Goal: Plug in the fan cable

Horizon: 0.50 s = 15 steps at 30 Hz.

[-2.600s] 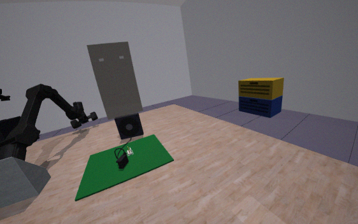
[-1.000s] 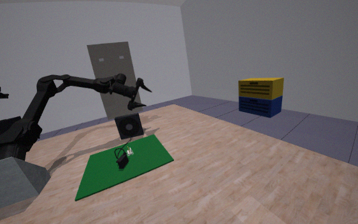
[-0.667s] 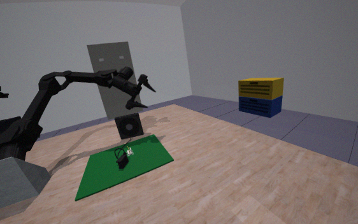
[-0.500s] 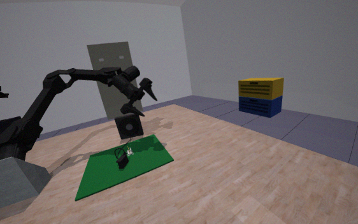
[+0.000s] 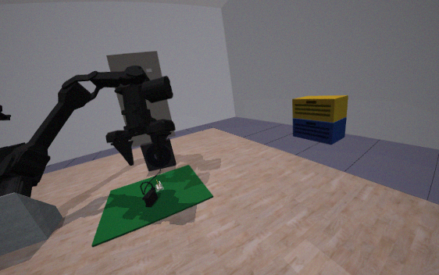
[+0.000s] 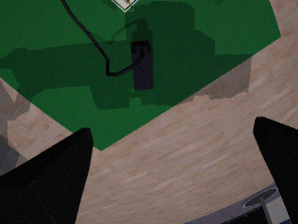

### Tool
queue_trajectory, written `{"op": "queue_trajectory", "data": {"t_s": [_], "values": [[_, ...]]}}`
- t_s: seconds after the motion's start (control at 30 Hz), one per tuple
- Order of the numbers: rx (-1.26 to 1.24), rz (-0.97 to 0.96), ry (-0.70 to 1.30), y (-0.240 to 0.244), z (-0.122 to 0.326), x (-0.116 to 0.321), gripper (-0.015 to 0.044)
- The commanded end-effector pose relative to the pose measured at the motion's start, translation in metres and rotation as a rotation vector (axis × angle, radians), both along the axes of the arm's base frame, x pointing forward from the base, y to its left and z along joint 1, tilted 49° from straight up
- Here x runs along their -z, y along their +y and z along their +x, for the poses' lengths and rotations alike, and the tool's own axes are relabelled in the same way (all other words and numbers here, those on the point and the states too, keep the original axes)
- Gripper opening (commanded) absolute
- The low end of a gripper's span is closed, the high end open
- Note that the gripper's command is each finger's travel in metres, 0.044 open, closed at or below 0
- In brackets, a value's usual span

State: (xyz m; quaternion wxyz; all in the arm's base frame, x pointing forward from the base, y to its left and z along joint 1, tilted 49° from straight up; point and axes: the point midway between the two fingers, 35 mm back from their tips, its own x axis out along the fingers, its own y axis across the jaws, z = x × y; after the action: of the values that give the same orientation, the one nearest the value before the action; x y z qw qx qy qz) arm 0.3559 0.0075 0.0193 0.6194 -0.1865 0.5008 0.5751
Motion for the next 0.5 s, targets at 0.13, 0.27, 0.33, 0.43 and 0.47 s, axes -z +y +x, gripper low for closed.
{"op": "queue_trajectory", "data": {"t_s": [0.13,0.27,0.33,0.43,0.47], "values": [[-0.026,0.061,0.052,-0.002,-0.012,0.003,0.0440],[-0.025,0.061,0.052,0.023,-0.014,0.024,0.0440],[-0.026,0.063,0.052,0.040,-0.018,0.039,0.0440],[-0.026,0.064,0.052,0.043,-0.019,0.041,0.0440],[-0.026,0.064,0.052,0.043,-0.019,0.041,0.0440]]}}
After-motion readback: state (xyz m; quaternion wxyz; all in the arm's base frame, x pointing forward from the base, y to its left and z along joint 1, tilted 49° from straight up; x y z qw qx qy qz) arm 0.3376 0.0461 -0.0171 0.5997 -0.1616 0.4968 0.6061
